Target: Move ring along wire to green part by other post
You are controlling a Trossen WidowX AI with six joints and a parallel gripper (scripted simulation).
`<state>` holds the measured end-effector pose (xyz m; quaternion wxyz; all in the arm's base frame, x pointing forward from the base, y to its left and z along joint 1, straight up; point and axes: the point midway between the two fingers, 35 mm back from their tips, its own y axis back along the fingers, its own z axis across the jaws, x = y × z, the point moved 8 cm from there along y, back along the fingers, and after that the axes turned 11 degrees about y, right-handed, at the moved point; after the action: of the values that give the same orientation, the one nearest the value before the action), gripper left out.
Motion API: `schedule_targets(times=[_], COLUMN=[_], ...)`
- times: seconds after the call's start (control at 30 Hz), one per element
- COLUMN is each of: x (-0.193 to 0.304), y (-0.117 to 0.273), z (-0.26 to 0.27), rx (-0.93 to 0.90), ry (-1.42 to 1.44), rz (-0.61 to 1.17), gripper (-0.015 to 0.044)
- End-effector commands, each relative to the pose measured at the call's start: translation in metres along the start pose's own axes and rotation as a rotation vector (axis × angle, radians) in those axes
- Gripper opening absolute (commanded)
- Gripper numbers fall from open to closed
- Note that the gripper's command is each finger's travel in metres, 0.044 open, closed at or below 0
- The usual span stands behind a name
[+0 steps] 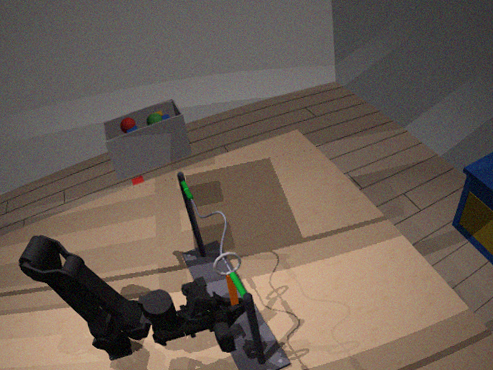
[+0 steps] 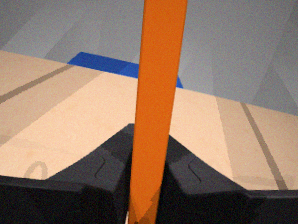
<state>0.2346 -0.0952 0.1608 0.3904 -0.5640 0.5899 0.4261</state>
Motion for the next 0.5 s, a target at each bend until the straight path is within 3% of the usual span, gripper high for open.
schedule_targets(times=[0.0,0.47], x=[-0.007,-0.027], y=[0.006,0.028], z=[-0.002,0.005], rx=[0.01,0.029], ry=[0.04,0.098], rz=[0.043,0.25], gripper=[-0.015,-0.015])
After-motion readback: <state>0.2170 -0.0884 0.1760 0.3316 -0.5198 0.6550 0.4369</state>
